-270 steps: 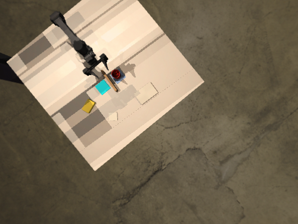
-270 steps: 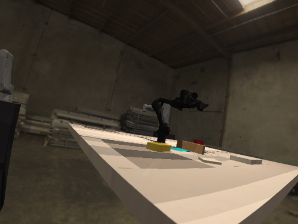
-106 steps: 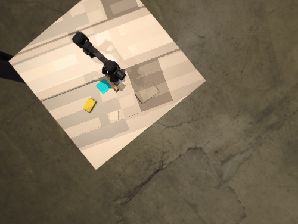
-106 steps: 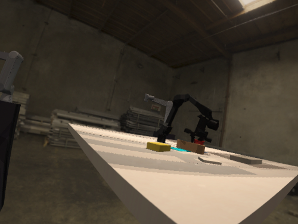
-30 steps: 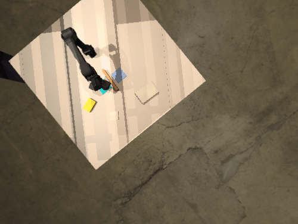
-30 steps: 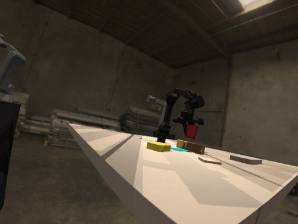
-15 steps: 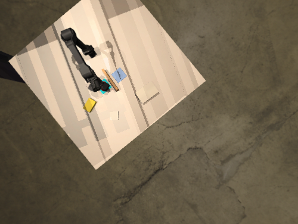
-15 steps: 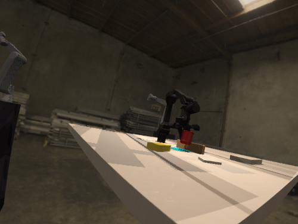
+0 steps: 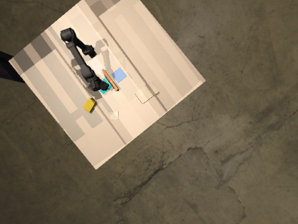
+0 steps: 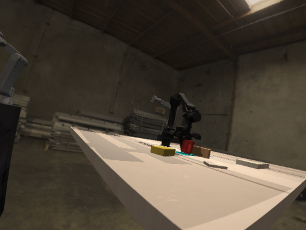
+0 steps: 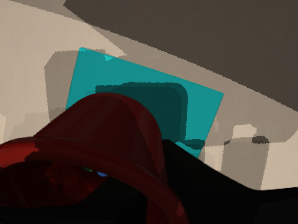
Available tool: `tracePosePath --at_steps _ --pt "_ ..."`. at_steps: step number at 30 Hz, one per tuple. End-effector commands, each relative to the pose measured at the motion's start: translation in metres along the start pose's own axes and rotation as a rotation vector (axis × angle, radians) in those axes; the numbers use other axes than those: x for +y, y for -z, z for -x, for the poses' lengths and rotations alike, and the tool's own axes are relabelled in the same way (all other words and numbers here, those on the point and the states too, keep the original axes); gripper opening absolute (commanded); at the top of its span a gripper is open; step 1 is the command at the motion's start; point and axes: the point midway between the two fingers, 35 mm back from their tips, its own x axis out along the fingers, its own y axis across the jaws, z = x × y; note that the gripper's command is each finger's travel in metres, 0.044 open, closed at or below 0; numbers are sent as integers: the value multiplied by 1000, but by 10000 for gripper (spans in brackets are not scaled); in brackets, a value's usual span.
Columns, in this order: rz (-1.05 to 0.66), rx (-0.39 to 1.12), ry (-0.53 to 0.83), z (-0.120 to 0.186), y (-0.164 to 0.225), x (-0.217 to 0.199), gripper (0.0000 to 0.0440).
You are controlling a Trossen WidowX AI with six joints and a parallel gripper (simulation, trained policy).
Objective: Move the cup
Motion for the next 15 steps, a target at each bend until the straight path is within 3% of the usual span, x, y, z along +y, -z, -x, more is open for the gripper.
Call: tracePosePath --at_steps 1,4,15 --pt "-17 -7 -5 -4 -2 -4 78" --pt "-32 -23 -38 0 -7 -1 148" --pt "-41 -38 -109 18 -8 -6 185"
